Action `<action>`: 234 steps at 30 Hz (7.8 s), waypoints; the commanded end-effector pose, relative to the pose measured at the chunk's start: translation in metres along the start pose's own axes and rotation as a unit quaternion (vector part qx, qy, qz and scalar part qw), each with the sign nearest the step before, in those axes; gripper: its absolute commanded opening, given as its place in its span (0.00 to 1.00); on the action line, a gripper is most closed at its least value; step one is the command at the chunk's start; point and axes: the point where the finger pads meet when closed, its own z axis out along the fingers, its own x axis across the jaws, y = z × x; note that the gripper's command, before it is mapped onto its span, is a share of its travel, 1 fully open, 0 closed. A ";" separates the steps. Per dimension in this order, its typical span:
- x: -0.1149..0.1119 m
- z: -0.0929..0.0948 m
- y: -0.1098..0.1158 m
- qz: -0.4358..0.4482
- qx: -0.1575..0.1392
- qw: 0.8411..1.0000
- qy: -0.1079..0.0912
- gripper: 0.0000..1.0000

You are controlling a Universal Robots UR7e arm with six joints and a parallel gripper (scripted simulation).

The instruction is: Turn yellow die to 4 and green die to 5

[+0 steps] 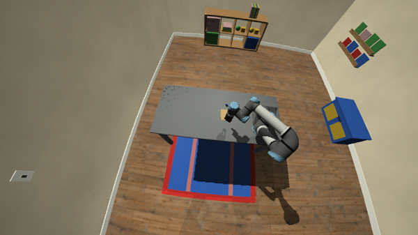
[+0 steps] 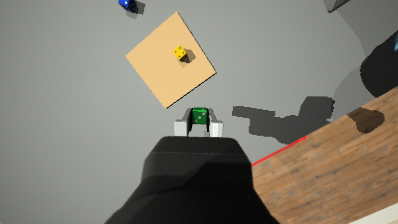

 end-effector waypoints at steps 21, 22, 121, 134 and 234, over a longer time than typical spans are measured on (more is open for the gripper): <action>0.014 0.003 0.027 0.038 -0.018 0.999 0.003 0.40; 0.014 0.003 0.027 0.038 -0.023 0.999 0.003 0.40; 0.015 0.082 0.017 0.035 -0.517 0.855 -0.016 0.40; 0.015 0.083 0.017 0.035 -0.517 0.855 -0.016 0.40; 0.016 0.093 0.017 0.035 -0.517 0.855 -0.016 0.64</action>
